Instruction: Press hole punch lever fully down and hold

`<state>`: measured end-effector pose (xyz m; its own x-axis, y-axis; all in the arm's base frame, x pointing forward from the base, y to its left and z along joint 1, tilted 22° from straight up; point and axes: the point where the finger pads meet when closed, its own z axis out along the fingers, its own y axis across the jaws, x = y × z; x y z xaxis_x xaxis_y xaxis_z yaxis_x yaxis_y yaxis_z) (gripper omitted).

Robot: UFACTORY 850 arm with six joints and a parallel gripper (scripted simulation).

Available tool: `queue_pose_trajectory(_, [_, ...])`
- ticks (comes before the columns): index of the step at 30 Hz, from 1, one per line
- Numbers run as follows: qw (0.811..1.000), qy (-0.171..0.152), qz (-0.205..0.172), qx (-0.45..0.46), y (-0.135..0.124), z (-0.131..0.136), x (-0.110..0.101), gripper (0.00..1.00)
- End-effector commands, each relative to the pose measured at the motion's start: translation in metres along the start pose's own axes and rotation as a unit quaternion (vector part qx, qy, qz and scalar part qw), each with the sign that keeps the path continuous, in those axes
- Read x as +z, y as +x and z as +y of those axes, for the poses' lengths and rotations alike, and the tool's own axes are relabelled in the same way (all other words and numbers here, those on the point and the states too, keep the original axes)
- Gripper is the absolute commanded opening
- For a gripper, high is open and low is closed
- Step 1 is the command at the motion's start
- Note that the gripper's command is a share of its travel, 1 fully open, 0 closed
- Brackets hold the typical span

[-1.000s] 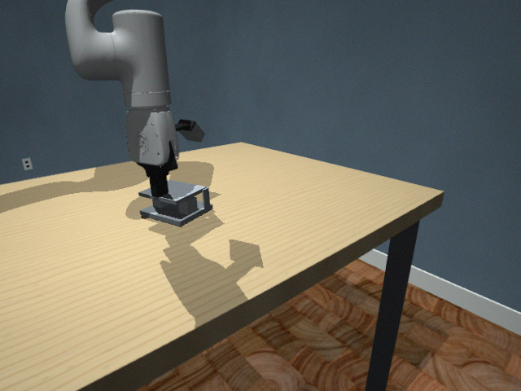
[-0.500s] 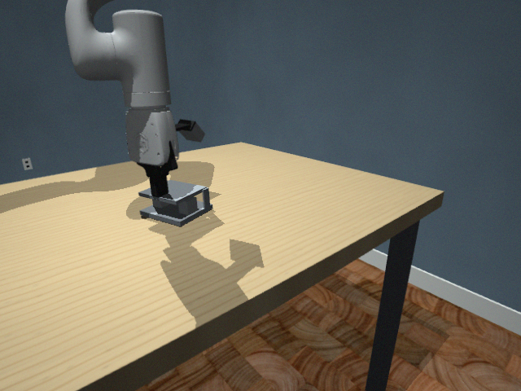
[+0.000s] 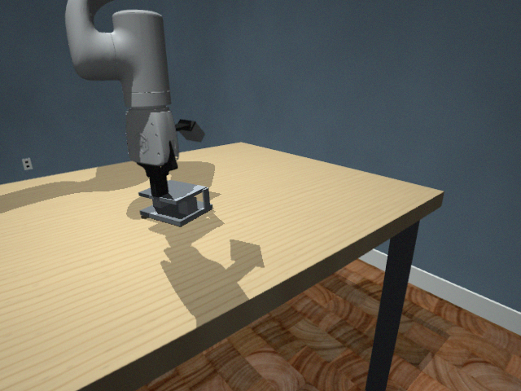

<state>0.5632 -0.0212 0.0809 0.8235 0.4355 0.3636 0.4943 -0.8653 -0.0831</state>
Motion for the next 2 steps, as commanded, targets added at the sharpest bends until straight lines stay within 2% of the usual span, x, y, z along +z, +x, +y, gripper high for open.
queue_pose_trajectory(1, [1.000,0.000,0.000,0.000,0.0006,0.0002,0.0004,0.00])
queue_pose_trajectory(2, [1.000,0.000,0.000,0.000,0.0006,0.0002,0.0004,0.00])
